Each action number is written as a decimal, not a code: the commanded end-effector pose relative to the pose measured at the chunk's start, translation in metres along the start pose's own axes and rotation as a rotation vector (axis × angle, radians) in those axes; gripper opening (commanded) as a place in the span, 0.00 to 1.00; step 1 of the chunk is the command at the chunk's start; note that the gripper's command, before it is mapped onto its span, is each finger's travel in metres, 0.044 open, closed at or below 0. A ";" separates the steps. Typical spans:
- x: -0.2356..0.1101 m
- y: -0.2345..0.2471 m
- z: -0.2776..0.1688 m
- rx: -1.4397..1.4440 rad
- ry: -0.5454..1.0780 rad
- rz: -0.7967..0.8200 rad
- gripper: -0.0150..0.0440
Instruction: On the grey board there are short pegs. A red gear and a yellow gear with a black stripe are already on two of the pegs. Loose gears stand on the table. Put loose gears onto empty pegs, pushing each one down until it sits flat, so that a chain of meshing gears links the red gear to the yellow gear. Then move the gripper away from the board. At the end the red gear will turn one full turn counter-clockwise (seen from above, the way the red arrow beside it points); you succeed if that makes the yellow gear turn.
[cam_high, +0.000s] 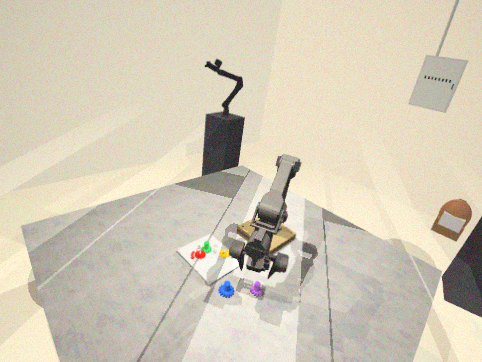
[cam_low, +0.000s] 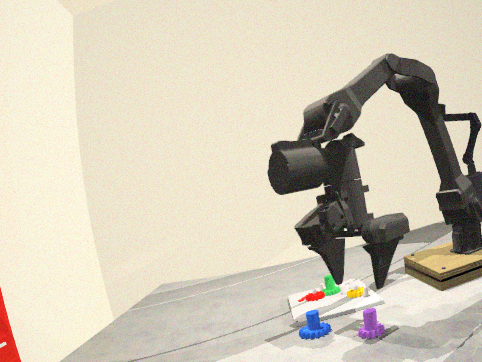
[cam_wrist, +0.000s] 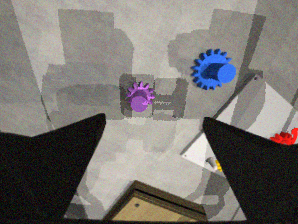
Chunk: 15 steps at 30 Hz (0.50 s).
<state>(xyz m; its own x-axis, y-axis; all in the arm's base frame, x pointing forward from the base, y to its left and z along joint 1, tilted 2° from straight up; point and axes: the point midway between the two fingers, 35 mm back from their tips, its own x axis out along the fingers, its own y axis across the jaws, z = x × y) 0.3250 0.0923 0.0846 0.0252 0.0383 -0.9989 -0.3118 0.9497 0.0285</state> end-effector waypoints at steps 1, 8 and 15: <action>0.001 0.019 0.000 0.045 0.008 0.004 1.00; 0.007 0.018 0.001 0.045 0.008 0.004 1.00; 0.024 0.018 0.000 0.045 0.008 0.004 1.00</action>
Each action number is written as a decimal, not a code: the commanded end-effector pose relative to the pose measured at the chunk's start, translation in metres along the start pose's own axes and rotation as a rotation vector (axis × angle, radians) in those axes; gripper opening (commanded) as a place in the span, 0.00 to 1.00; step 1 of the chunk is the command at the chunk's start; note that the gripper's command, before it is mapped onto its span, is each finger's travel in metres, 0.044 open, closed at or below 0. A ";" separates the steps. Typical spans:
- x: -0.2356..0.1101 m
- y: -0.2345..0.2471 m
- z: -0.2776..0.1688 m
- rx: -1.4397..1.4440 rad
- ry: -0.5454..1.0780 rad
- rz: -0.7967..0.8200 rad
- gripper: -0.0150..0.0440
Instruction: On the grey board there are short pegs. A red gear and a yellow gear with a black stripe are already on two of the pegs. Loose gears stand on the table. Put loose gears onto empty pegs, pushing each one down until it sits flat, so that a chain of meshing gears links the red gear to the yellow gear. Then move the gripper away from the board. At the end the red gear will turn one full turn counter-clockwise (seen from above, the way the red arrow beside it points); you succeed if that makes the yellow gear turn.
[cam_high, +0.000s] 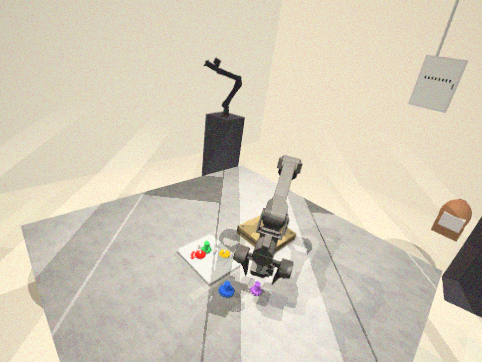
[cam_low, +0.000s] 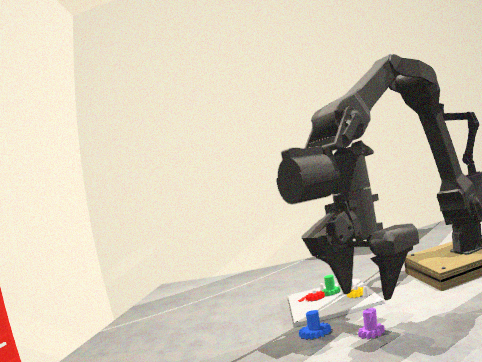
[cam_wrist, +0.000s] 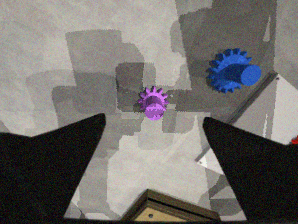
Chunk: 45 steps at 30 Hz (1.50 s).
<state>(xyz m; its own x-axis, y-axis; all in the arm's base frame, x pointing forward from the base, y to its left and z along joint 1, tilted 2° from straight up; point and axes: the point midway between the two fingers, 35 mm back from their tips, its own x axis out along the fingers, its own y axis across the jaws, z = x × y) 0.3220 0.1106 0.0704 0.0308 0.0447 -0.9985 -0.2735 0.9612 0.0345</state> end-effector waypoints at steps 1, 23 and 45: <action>0.009 0.000 -0.002 0.005 0.015 0.000 1.00; 0.037 -0.001 -0.003 0.005 0.015 0.000 1.00; 0.037 -0.001 -0.003 0.005 0.015 0.000 0.35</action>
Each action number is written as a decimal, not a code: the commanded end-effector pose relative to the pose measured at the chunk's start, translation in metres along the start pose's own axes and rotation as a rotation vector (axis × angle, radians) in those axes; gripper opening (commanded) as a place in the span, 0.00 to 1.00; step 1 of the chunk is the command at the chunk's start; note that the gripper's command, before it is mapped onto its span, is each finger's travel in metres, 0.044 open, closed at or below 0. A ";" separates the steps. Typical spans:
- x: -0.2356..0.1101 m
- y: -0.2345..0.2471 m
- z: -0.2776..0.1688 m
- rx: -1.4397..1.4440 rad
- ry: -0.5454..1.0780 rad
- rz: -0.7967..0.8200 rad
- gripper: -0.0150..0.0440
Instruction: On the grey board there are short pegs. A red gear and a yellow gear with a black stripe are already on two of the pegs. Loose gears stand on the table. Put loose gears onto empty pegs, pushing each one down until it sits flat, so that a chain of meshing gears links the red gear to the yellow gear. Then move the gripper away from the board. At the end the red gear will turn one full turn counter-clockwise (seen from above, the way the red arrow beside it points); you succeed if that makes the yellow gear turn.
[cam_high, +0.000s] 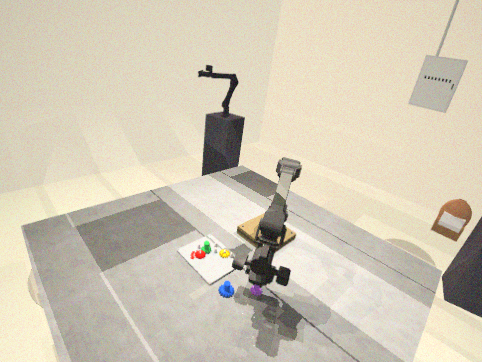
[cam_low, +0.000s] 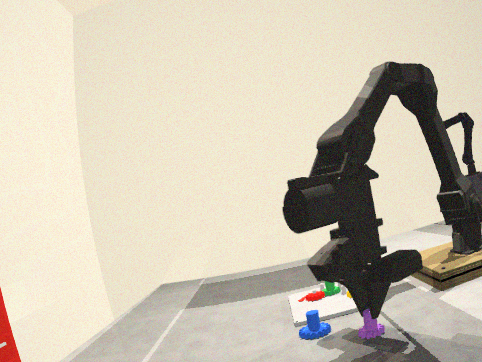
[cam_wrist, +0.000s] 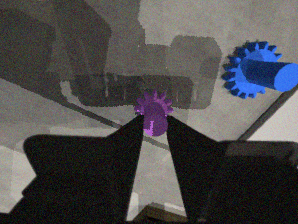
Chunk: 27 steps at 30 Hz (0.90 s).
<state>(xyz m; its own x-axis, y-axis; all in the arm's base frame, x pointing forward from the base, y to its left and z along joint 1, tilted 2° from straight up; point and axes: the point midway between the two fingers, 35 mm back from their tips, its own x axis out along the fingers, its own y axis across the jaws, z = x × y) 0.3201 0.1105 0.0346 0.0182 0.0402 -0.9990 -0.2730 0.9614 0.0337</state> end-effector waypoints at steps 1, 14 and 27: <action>0.001 0.000 0.000 0.005 0.002 0.000 0.34; -0.013 0.001 0.004 0.005 0.001 0.000 0.25; -0.042 0.002 0.009 0.005 0.001 0.000 0.25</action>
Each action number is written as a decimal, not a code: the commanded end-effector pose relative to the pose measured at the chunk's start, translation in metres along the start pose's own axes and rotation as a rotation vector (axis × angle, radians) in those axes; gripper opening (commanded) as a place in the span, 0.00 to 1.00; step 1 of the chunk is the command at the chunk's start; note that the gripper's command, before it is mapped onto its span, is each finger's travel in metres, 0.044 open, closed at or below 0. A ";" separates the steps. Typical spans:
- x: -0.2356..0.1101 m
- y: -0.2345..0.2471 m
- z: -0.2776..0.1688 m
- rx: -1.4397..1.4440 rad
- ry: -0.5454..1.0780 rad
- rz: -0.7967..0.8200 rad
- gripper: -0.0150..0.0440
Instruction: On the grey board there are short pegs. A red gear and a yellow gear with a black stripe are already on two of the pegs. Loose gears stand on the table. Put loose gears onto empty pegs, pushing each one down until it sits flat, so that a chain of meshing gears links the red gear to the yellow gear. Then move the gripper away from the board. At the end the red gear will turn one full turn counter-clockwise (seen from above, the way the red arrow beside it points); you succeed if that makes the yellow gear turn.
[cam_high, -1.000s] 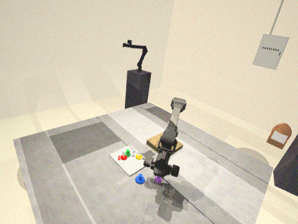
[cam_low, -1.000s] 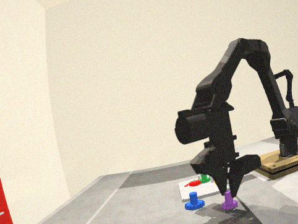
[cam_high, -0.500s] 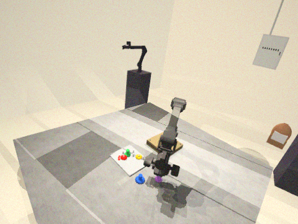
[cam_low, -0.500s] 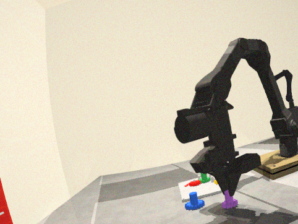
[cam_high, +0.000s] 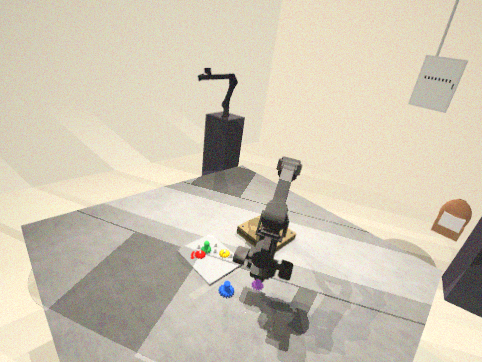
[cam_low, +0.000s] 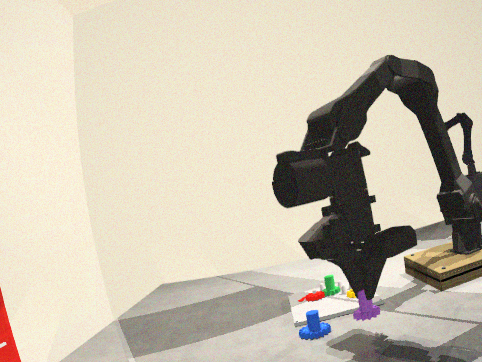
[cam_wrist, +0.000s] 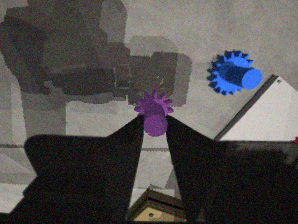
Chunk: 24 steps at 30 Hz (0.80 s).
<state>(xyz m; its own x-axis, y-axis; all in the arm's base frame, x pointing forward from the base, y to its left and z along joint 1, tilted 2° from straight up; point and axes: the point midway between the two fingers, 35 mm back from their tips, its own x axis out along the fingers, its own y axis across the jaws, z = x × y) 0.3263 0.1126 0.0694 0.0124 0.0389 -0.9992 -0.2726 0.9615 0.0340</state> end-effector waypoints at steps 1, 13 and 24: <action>-0.010 0.000 0.001 0.004 -0.005 0.000 0.25; -0.038 0.001 0.002 0.004 -0.005 0.000 0.25; -0.063 0.002 0.001 0.004 -0.005 0.000 0.25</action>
<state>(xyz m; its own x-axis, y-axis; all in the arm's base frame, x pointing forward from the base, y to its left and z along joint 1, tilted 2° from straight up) 0.3268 0.1125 0.1248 0.0124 0.0388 -0.9992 -0.2717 0.9618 0.0340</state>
